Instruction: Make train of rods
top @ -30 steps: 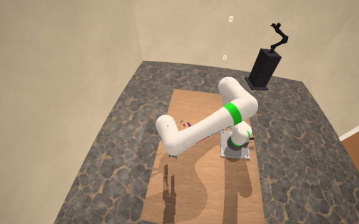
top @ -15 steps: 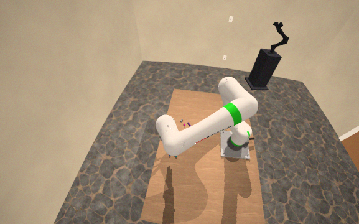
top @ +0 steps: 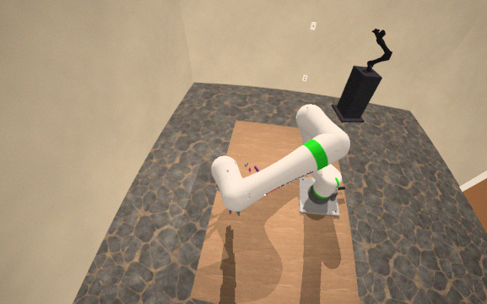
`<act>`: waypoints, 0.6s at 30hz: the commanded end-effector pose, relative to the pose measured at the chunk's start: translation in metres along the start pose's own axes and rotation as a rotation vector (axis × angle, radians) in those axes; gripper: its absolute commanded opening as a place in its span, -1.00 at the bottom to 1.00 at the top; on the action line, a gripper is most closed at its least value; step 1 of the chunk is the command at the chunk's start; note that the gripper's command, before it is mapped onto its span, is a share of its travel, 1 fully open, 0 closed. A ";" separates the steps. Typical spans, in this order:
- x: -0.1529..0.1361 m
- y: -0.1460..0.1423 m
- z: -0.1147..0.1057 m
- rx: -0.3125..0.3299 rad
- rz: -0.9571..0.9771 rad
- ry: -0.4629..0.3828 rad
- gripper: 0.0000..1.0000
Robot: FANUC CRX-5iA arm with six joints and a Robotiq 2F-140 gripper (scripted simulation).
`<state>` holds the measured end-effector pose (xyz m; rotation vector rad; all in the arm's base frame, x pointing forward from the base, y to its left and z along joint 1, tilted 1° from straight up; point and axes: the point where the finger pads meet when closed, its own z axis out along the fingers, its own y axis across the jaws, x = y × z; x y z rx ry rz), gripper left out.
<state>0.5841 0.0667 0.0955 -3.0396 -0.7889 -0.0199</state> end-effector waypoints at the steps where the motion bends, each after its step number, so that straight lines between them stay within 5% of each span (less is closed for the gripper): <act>1: 0.000 0.000 0.000 0.000 0.000 0.000 -0.71; 18: 0.000 0.000 0.004 0.000 -0.023 0.000 -0.71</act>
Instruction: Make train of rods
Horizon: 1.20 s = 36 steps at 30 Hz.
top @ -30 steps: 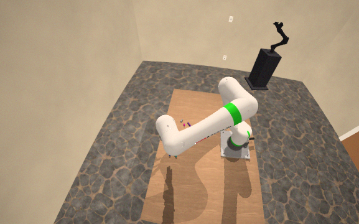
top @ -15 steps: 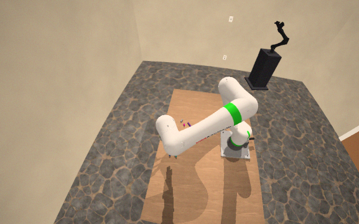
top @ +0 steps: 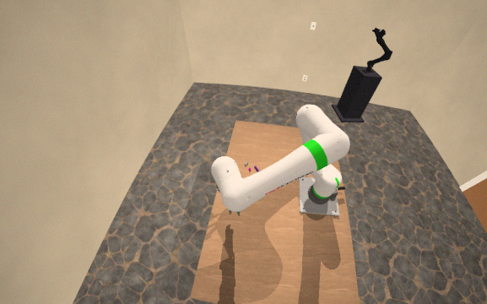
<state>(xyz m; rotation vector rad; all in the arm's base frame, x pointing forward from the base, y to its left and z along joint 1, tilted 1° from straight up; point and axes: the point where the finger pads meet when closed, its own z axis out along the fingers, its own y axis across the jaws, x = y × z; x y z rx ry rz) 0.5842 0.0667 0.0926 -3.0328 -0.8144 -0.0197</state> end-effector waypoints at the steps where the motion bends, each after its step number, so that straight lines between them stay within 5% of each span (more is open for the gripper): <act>1: 0.000 0.000 0.001 0.000 -0.009 0.000 -0.71; 36: 0.001 0.000 0.047 0.000 -0.010 0.000 -0.71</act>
